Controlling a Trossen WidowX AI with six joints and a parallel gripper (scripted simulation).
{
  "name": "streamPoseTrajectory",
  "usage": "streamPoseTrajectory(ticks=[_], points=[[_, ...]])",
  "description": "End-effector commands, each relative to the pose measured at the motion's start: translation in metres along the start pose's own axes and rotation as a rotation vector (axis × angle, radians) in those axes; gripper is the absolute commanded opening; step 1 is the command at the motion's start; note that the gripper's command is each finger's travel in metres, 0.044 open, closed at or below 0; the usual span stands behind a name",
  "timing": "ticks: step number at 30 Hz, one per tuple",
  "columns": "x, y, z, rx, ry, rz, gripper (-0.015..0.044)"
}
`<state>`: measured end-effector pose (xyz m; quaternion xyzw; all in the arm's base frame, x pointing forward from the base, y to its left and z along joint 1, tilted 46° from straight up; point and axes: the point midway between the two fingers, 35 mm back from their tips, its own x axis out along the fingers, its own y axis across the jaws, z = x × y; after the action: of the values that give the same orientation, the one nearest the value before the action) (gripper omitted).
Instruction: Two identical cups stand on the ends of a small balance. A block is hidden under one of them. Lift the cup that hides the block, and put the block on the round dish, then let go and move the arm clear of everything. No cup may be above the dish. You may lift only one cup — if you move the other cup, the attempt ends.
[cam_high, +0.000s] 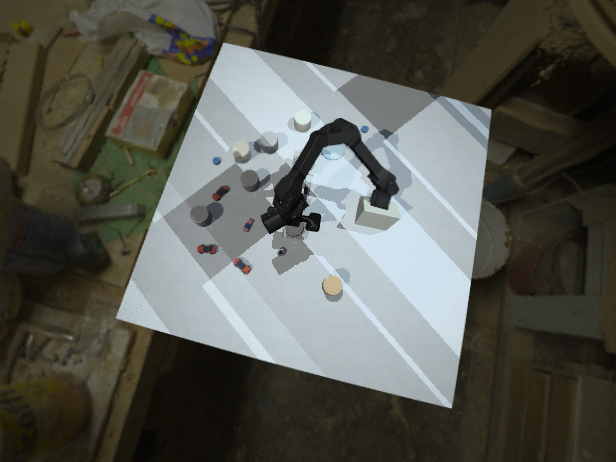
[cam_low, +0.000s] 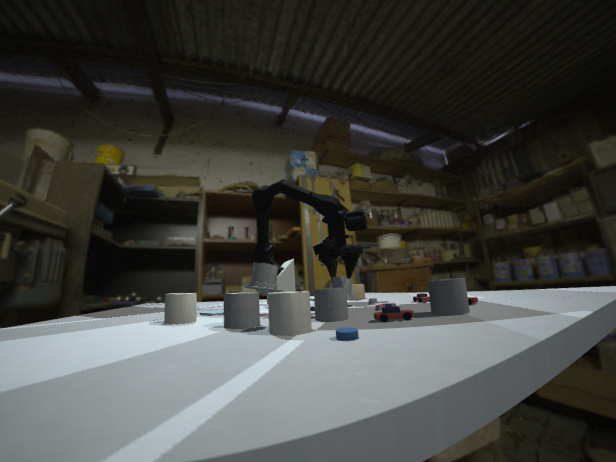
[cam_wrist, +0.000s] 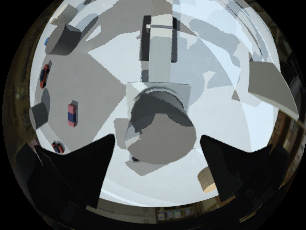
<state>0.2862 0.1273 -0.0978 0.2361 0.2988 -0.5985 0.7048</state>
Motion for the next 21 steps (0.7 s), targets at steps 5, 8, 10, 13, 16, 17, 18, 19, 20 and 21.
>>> streamPoseTrajectory(ticks=[5,8,10,13,16,17,18,19,20,21], points=[[0.013,-0.001,0.0,-0.009,-0.005,0.0,0.044],[0.018,-0.001,0.0,-0.009,-0.005,0.0,0.044],[0.021,-0.001,0.001,-0.009,-0.006,0.0,0.044],[0.026,-0.001,0.001,-0.009,-0.006,0.0,0.044],[0.03,-0.001,0.001,-0.009,-0.007,0.0,0.044],[0.032,-0.002,0.001,-0.009,-0.007,0.0,0.044],[0.034,-0.002,0.001,-0.009,-0.007,0.0,0.044],[0.035,-0.002,0.001,-0.009,-0.007,0.0,0.044],[0.037,-0.002,0.001,-0.008,-0.007,0.0,0.044],[0.038,-0.002,0.001,-0.008,-0.008,0.0,0.044]])
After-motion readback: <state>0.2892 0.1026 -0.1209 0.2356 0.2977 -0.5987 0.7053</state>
